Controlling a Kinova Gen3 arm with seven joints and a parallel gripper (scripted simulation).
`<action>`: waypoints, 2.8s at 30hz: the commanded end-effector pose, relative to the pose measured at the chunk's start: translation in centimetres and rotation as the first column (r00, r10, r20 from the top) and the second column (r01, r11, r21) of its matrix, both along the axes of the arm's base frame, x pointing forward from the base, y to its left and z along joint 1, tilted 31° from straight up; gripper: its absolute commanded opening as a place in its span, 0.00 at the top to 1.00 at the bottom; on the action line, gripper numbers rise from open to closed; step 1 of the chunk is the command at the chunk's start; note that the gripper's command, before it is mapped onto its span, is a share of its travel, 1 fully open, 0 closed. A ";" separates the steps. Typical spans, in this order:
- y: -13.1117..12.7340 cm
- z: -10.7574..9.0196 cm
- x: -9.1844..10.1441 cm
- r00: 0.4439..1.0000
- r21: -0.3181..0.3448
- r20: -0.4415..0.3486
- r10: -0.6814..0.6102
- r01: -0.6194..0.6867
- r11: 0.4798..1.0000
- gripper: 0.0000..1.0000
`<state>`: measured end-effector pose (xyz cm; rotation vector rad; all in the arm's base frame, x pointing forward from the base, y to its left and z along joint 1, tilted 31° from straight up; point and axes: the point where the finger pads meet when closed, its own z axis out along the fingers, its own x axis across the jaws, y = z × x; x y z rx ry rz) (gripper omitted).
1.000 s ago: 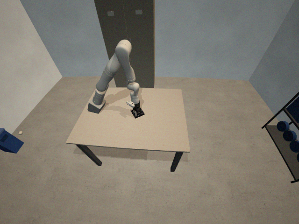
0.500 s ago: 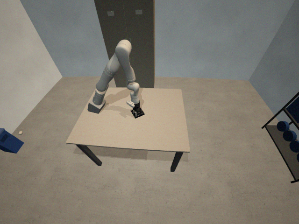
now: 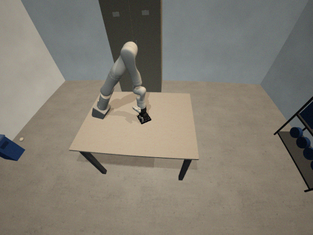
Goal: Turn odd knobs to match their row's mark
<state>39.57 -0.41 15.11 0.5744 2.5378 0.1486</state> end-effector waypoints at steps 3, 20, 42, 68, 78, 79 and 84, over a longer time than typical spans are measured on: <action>0.0 0.0 0.0 1.000 0.000 0.001 0.000 0.000 1.000 0.54; 0.0 2.4 -1.4 1.000 0.000 0.001 0.000 0.000 1.000 0.54; 0.0 3.3 -2.0 1.000 0.000 0.001 0.000 0.000 1.000 0.54; 7.1 3.6 -3.9 0.745 -0.386 -0.167 0.646 -0.652 0.652 0.54; 9.3 3.8 -4.7 0.580 -0.467 -0.263 0.771 -0.776 0.424 0.54; 9.4 3.8 -4.7 0.571 -0.470 -0.268 0.776 -0.781 0.412 0.54; 9.6 3.8 -4.8 0.557 -0.475 -0.277 0.783 -0.788 0.392 0.54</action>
